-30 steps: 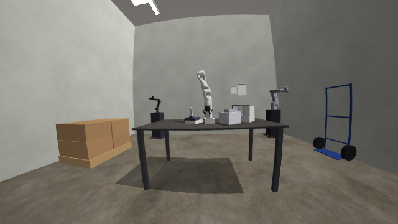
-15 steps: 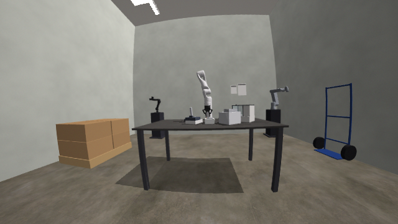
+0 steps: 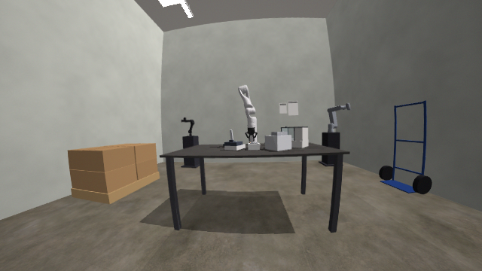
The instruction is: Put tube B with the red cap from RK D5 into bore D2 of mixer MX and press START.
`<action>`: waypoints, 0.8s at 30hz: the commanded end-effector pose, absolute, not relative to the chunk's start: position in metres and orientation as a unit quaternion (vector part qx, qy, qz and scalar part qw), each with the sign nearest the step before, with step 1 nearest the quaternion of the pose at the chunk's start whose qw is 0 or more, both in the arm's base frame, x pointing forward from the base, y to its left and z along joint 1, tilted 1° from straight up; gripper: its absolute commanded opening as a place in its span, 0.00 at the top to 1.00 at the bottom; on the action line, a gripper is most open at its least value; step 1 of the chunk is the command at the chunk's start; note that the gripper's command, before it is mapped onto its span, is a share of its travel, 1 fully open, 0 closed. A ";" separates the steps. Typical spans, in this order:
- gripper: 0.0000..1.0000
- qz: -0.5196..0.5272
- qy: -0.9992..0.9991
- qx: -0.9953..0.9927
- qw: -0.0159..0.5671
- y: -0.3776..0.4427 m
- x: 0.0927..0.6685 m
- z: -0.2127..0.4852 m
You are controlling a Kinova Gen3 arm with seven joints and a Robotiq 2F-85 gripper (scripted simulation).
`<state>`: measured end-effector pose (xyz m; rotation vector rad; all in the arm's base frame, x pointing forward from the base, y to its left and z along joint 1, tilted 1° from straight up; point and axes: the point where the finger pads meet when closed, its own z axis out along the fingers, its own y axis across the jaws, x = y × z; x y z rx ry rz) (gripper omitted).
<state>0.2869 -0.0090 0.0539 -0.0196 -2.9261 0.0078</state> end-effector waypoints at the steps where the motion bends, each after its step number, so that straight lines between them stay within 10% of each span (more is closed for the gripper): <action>1: 0.58 0.003 -0.994 -0.007 0.107 -0.009 0.287 0.054; 24: 0.58 0.003 -0.994 -0.007 0.107 -0.009 0.287 0.050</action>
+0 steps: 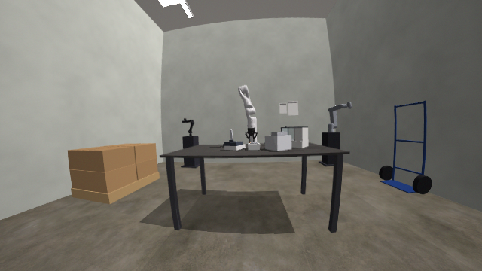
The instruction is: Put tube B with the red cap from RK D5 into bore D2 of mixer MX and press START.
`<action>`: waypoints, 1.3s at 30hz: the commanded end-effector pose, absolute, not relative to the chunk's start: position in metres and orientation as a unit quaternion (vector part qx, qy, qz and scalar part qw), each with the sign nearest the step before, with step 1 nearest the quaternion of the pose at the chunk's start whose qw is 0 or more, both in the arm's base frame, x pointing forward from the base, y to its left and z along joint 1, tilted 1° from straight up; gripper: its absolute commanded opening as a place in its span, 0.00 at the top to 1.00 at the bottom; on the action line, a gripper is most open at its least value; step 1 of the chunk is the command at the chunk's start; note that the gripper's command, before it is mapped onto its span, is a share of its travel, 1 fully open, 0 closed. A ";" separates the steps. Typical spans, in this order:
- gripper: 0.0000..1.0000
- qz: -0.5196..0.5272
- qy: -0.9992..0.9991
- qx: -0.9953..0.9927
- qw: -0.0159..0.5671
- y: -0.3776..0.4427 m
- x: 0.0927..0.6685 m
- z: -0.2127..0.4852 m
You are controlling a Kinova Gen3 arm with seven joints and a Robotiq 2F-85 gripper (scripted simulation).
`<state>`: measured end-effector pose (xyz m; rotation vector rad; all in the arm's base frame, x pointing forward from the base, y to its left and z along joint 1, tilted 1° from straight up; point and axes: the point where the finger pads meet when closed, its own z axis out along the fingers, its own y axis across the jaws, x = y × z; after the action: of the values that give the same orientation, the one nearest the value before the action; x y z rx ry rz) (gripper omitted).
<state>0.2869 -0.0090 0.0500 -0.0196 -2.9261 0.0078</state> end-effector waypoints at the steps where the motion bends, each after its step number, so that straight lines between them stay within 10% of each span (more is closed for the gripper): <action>1: 0.58 0.003 -0.994 -0.007 0.107 -0.009 0.287 0.049; 39: 0.58 0.003 -0.994 -0.007 0.107 -0.009 0.287 0.038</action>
<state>0.2868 -0.0091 0.0383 -0.0196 -2.9261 0.0078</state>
